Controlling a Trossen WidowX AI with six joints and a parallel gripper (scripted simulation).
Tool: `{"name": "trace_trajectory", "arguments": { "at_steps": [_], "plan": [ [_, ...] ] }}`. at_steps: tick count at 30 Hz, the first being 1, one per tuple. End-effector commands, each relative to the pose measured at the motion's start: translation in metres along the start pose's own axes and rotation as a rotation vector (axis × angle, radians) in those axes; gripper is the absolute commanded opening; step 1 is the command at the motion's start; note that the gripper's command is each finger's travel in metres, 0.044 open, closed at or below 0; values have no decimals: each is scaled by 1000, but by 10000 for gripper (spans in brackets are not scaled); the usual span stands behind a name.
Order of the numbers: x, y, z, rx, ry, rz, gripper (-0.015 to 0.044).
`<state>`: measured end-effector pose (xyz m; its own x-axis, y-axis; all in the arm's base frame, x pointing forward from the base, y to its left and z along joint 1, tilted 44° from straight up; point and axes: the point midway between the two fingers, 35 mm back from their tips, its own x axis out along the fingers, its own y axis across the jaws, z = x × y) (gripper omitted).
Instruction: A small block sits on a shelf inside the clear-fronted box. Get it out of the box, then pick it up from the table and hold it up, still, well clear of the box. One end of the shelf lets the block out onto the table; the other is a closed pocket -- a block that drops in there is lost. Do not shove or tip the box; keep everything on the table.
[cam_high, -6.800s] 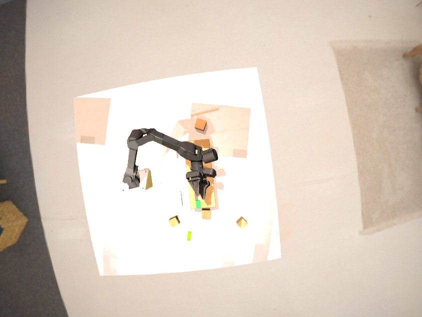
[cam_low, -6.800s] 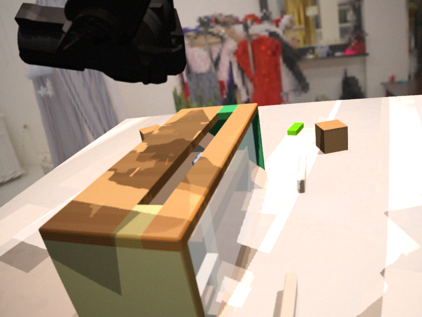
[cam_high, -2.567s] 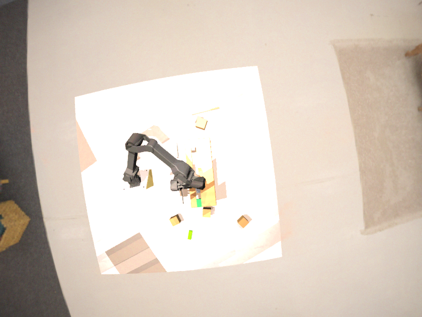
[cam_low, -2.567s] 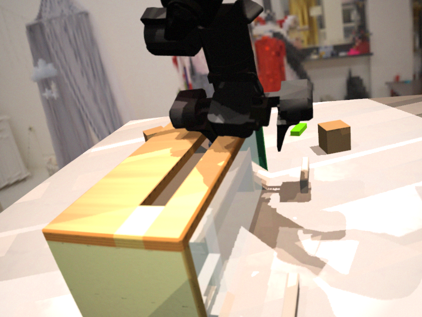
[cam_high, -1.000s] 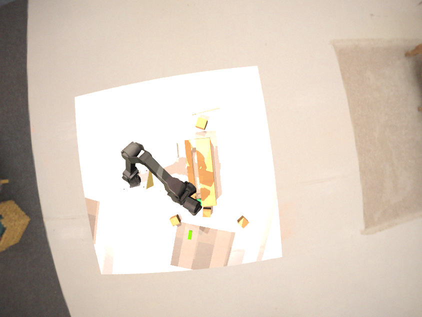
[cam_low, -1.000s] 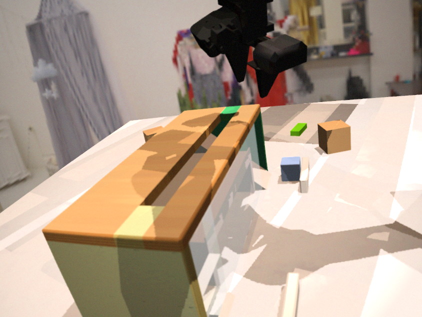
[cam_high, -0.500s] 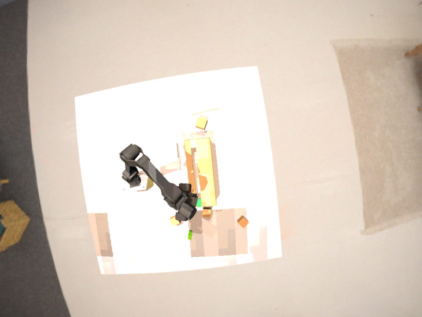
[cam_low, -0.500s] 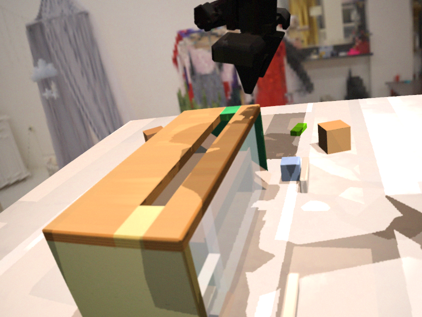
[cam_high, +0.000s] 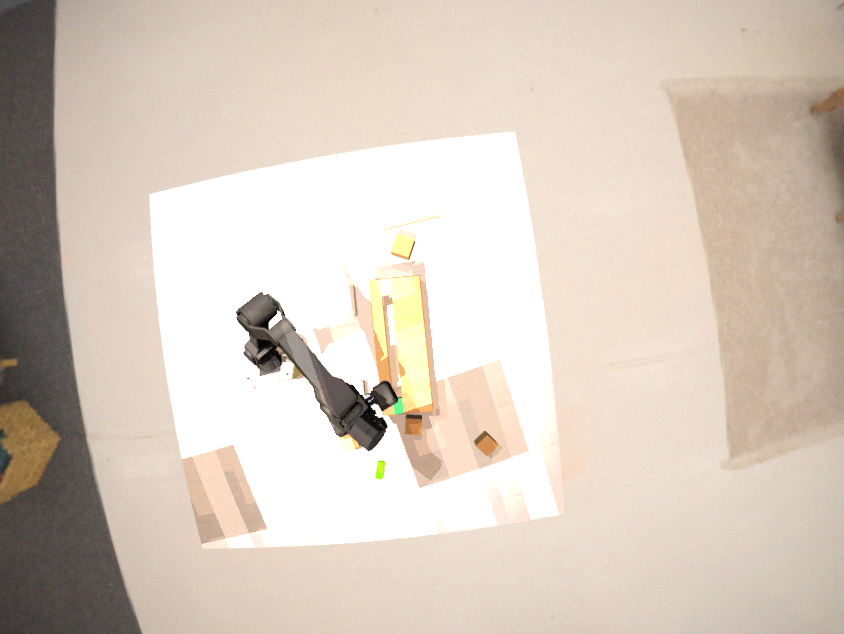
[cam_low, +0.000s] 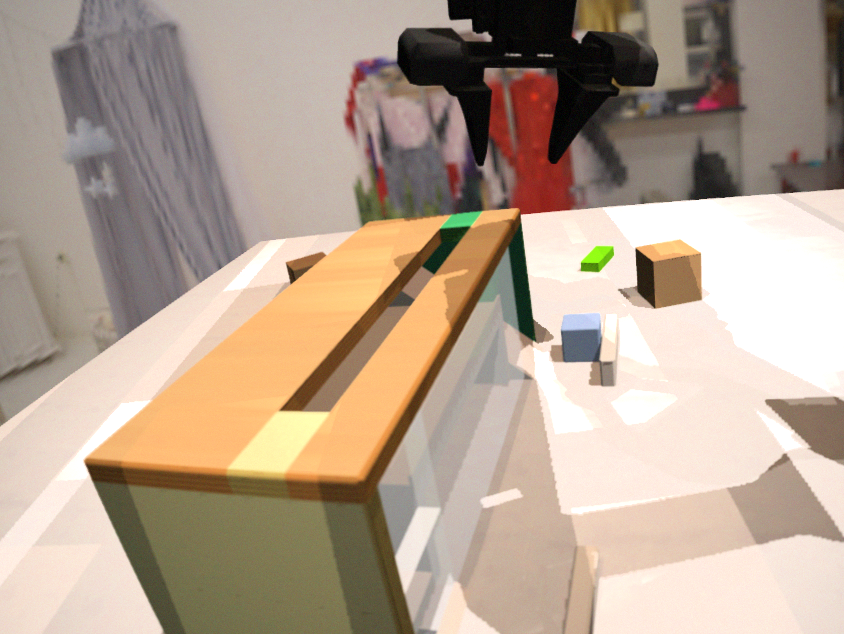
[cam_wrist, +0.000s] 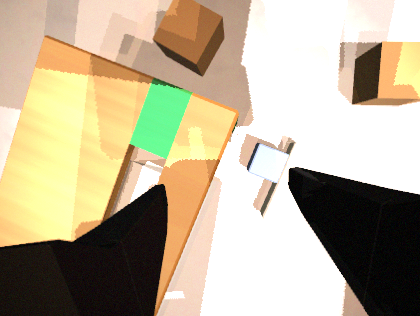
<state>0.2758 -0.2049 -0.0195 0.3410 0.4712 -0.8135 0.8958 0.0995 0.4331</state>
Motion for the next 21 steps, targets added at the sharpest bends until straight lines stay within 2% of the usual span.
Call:
{"name": "trace_trajectory", "arguments": {
  "at_steps": [1, 18, 21],
  "plan": [
    [12, -21, -3, 946, 107, 51, 285],
    [10, -33, 0, 2007, 259, 44, 285],
    [9, -34, 0, 2079, 269, 38, 285]
  ]
}}
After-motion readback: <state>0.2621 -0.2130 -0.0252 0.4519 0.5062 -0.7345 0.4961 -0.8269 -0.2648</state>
